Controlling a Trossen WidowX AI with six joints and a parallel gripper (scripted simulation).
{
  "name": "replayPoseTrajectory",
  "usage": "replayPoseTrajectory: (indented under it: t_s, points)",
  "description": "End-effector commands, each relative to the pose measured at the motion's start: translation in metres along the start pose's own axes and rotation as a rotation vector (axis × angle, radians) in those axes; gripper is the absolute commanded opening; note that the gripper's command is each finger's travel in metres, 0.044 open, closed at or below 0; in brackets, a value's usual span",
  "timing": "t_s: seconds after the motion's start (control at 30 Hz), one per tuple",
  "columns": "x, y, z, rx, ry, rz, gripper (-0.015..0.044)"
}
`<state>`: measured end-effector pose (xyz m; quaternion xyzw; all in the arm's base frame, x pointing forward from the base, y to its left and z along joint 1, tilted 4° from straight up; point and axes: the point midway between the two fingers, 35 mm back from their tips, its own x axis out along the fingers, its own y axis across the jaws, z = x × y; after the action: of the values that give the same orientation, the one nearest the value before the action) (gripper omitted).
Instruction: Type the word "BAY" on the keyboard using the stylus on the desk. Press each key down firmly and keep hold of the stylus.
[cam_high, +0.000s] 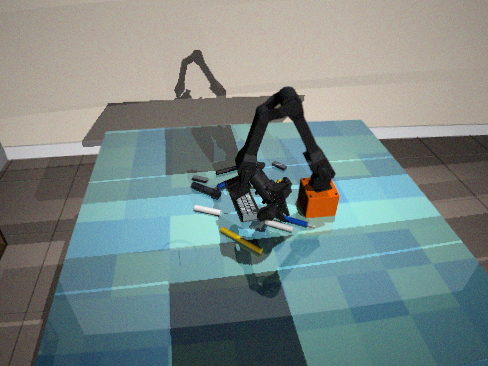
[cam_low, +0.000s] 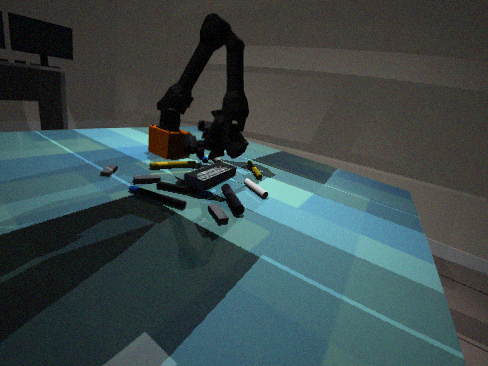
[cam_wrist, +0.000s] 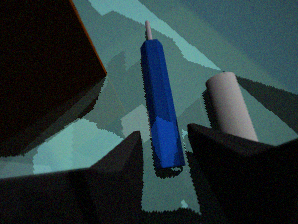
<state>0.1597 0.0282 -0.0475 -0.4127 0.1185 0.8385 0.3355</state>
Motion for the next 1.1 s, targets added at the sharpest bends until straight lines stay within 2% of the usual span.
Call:
replayPoseTrajectory:
  t_s: [0.0,0.1,0.27,0.7,1.07]
  points:
    - [0.0,0.0,0.0,0.0,0.0,0.0,0.0124]
    - [0.0,0.0,0.0,0.0,0.0,0.0,0.0045]
    - [-0.001,0.0,0.0,0.0,0.0,0.0,0.0]
    - [-0.038,0.0,0.032,0.001,-0.001,0.0,0.0]
    - [-0.03,-0.01,0.033,-0.08,0.006,0.057,0.0]
